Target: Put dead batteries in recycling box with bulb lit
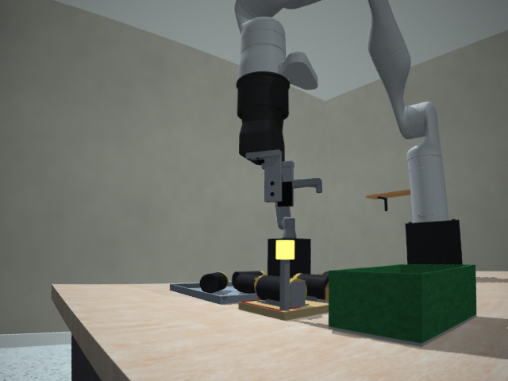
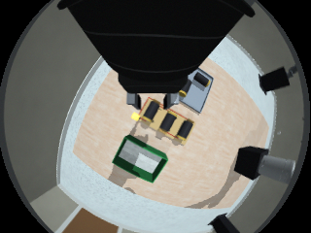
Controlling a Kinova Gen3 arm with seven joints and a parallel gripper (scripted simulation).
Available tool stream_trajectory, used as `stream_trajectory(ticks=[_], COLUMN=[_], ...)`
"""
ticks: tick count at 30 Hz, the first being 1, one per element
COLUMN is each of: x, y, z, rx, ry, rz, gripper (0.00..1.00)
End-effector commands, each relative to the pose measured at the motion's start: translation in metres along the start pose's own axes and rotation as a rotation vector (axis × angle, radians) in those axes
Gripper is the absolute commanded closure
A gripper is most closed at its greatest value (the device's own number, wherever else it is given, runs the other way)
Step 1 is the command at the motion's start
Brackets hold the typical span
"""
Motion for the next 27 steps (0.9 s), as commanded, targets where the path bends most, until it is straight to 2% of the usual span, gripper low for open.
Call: stream_trajectory(ticks=[1, 27], x=[0.0012, 0.0011], y=[0.0025, 0.0025], z=[-0.0025, -0.0025], rx=[-0.010, -0.010], ry=[-0.005, -0.004], rz=[0.059, 0.334], gripper=[0.10, 0.10])
Point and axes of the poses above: the point where the finger pads meet when closed, its own z axis out along the fingers, its own y axis across the jaws, x = y × z, the point moved 10 cm from there along -z, back along the fingers, and after that the axes turned 4 degrees about -z, right-handed, at the moved point
